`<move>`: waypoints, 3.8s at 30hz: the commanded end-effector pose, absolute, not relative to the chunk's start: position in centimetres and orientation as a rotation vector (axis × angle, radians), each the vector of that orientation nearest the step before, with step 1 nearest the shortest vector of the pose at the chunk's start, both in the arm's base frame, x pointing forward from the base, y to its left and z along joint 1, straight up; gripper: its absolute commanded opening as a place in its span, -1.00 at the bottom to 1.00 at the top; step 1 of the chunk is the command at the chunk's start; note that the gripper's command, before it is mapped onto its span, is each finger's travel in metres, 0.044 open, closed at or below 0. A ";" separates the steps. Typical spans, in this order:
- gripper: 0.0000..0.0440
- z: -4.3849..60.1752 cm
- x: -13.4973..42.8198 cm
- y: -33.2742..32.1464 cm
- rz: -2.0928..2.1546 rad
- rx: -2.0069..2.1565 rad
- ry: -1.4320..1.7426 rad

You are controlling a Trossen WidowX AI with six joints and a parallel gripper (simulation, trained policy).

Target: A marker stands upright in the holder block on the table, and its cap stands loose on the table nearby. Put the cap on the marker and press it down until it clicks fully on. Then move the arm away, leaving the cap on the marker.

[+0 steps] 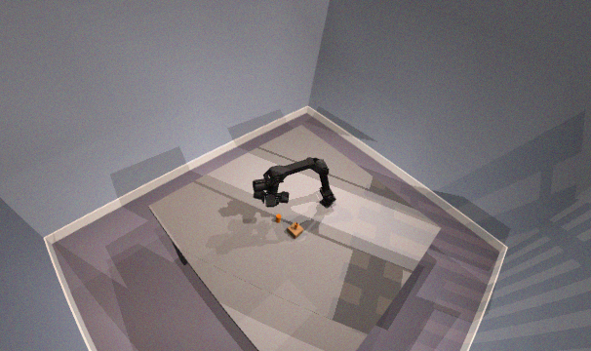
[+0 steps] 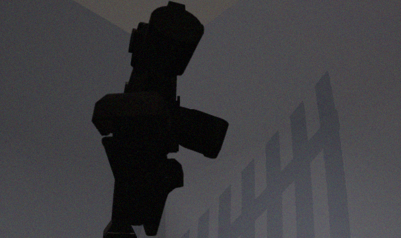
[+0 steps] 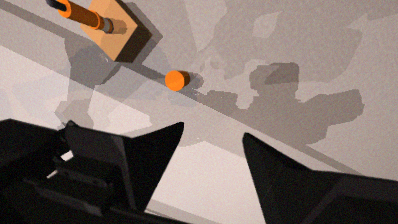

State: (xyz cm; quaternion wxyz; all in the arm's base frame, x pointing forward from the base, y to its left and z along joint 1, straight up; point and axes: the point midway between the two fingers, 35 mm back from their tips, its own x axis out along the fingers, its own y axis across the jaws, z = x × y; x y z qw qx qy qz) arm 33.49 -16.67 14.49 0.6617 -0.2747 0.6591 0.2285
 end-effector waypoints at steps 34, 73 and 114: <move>0.29 7.9 33.0 -10.1 0.850 -0.597 1.550; -0.75 13.6 34.4 -7.3 0.860 -0.858 1.406; -1.00 16.3 30.4 1.7 1.007 -0.880 1.429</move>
